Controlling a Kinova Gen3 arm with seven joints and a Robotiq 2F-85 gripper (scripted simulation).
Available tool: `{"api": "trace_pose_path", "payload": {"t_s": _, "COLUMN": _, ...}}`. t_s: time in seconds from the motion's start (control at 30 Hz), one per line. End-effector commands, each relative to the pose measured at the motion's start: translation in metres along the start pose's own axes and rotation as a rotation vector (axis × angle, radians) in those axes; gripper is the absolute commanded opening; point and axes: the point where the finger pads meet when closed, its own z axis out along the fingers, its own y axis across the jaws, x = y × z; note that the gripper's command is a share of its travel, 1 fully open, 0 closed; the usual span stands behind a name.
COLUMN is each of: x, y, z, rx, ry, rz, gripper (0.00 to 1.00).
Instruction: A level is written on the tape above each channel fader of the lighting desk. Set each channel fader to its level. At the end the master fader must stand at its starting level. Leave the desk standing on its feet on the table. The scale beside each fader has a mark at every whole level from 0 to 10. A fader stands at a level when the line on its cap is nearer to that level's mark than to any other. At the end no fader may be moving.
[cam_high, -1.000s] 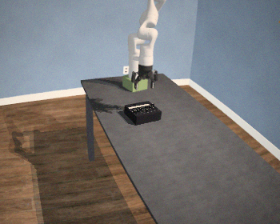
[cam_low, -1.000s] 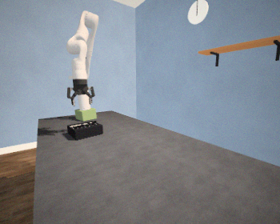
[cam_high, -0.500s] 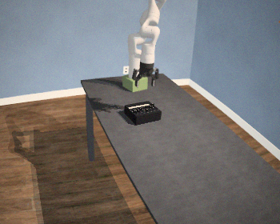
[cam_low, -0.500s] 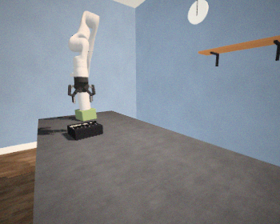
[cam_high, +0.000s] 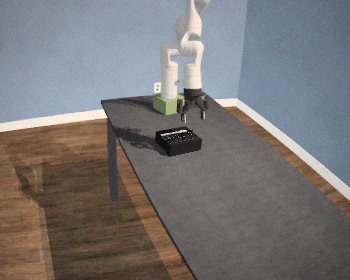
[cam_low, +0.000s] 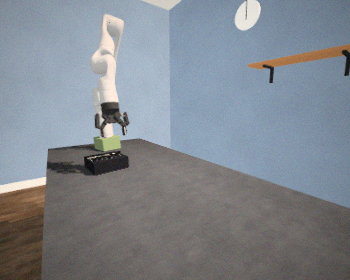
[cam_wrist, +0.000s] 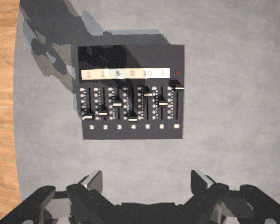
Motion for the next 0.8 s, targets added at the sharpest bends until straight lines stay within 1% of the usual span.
{"api": "trace_pose_path", "payload": {"t_s": 0.0, "x": 0.004, "y": -0.010, "z": 0.014, "rx": -0.002, "ry": 0.003, "rz": 0.014, "gripper": 1.00}}
{"api": "trace_pose_path", "payload": {"t_s": 0.1, "x": -0.016, "y": -0.010, "z": 0.032, "rx": -0.001, "ry": -0.055, "rz": -0.005, "gripper": 1.00}}
{"api": "trace_pose_path", "payload": {"t_s": 0.2, "x": -0.025, "y": -0.011, "z": 0.041, "rx": 0.002, "ry": -0.084, "rz": -0.012, "gripper": 1.00}}
{"api": "trace_pose_path", "payload": {"t_s": 0.77, "x": -0.027, "y": -0.011, "z": 0.043, "rx": 0.003, "ry": -0.089, "rz": -0.013, "gripper": 1.00}}
